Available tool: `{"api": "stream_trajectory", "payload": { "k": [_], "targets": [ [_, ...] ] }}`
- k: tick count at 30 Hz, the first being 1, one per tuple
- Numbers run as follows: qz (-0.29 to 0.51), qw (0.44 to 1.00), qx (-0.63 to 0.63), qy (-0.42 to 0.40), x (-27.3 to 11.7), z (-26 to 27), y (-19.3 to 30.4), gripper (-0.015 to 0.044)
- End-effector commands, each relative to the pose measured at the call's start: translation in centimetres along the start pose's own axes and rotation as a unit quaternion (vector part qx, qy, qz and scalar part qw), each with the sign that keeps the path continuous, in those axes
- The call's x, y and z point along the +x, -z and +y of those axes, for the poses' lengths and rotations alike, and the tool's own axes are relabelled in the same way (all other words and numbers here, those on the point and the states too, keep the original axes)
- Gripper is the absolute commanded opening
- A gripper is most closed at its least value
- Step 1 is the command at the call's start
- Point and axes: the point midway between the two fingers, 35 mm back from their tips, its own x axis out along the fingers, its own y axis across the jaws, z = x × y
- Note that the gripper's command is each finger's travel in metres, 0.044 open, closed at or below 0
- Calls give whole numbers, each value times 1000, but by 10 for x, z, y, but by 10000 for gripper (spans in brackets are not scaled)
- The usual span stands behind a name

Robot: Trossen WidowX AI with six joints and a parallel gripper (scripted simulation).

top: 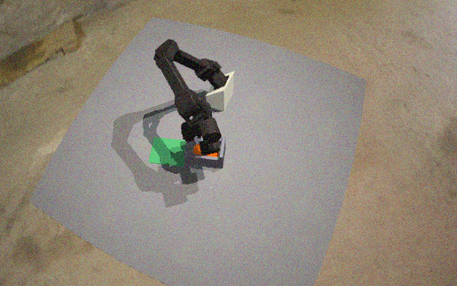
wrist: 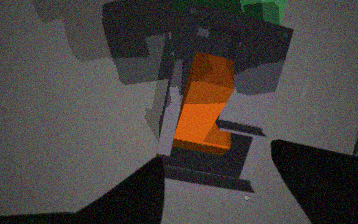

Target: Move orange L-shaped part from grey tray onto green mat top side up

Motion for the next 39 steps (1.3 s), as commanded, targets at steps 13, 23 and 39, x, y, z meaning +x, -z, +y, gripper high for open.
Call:
{"api": "stream_trajectory", "payload": {
  "k": [13, 23, 39],
  "targets": [
    [-5, 983, 181, -5, 20, -6, -21, 280],
    [-5, 983, 181, -5, 33, -6, -22, 280],
    [-6, 983, 181, -5, 59, -6, -22, 280]
  ]
}}
